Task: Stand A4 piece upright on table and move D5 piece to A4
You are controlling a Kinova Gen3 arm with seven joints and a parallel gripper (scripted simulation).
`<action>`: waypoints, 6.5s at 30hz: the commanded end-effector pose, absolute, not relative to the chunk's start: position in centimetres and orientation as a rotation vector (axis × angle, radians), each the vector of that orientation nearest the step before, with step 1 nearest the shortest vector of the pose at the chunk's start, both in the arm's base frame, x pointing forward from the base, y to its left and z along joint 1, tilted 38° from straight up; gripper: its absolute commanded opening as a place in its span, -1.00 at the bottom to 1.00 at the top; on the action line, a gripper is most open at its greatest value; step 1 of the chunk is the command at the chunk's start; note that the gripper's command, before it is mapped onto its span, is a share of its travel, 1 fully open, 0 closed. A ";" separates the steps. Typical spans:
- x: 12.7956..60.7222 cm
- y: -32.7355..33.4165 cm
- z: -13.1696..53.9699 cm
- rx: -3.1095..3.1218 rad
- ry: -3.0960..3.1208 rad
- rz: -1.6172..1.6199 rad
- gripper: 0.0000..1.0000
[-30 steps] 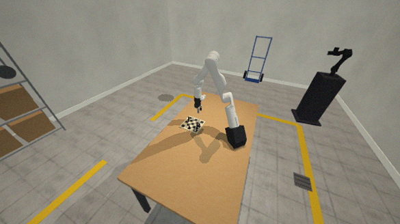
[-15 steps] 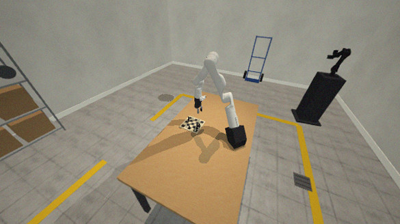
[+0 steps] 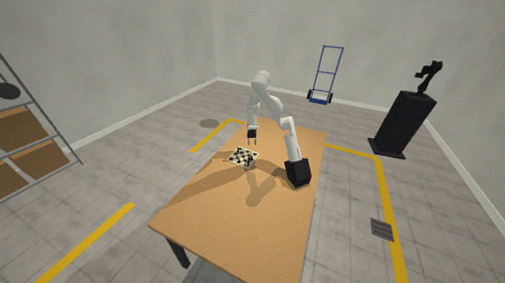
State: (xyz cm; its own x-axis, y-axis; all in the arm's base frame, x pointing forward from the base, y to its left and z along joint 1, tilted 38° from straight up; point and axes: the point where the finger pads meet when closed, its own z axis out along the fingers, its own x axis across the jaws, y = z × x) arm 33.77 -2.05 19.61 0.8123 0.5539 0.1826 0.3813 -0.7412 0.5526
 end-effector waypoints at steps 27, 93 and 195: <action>35.4 -4.4 19.0 2.635 -0.119 0.690 0.45; 36.9 -5.7 16.4 2.635 -0.119 0.690 0.45; 39.1 -7.8 12.4 2.635 -0.119 0.690 0.45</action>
